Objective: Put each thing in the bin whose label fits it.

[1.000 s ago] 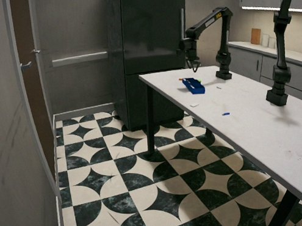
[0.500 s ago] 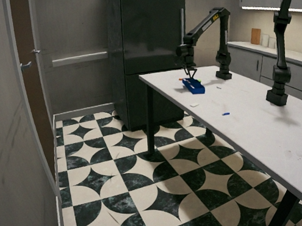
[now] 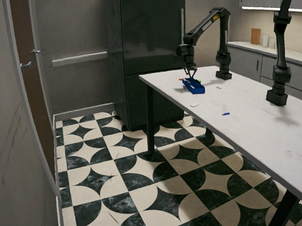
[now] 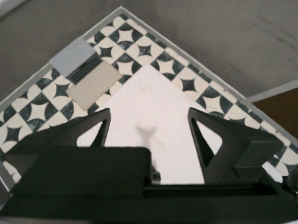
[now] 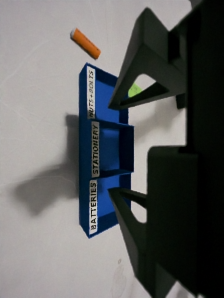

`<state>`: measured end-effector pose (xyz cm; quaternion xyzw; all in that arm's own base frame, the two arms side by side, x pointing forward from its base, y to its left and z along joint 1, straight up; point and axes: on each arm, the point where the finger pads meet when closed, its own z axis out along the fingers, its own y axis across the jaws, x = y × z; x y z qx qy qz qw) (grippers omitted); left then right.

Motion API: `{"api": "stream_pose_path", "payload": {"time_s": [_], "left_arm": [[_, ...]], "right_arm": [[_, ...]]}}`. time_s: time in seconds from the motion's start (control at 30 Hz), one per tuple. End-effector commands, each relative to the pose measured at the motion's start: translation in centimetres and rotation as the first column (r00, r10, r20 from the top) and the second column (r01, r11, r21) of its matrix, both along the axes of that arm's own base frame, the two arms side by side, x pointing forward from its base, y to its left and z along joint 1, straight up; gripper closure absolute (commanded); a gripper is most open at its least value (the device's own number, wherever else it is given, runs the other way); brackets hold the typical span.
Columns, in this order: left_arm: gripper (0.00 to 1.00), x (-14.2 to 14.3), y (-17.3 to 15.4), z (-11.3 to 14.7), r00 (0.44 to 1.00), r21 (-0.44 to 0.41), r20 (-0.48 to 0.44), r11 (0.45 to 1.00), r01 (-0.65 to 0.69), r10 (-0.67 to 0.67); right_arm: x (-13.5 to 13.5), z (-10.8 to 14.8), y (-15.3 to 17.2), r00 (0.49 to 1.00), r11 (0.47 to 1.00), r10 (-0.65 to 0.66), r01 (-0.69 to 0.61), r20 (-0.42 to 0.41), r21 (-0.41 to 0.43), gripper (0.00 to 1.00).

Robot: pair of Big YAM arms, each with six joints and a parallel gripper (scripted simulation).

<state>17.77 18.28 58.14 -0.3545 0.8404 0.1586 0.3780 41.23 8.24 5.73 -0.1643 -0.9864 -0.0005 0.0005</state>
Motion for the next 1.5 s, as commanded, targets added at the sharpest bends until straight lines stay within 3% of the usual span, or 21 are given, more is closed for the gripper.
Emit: {"api": "stream_pose_path", "payload": {"time_s": [0.0,0.63,0.7,0.93,1.1,1.2,1.47], "left_arm": [[0.00,-0.5,-1.1,2.1,1.000,0.031,0.029,0.999,0.012,-0.013],[0.00,-0.5,-1.1,2.1,1.000,0.031,0.029,0.999,0.012,-0.013],[0.00,-0.5,-1.1,2.1,1.000,0.031,0.029,0.999,0.012,-0.013],[0.00,-0.5,-1.1,2.1,1.000,0.031,0.029,0.999,0.012,-0.013],[0.00,-0.5,-1.1,2.1,1.000,0.031,0.029,0.999,0.012,-0.013],[0.00,-0.5,-1.1,2.1,1.000,0.031,0.029,0.999,0.012,-0.013],[0.00,-0.5,-1.1,2.1,1.000,0.031,0.029,0.999,0.012,-0.013]], "right_arm": [[1.4,1.1,0.3,0.999,1.000,0.002,-0.002,0.033,0.005,0.00],[2.2,1.4,0.8,0.999,1.000,0.009,-0.009,0.036,0.004,0.00],[2.3,2.7,0.8,0.998,1.000,0.008,-0.009,0.064,0.010,0.00],[2.3,2.7,0.8,0.998,1.000,0.008,-0.009,0.062,0.010,0.00],[2.1,7.2,0.8,0.998,1.000,0.008,-0.009,0.068,0.011,0.00],[2.0,7.7,0.7,0.998,1.000,0.008,-0.009,0.069,0.011,0.00],[1.7,15.0,0.7,0.997,1.000,0.008,-0.009,0.071,0.011,0.00]]}}
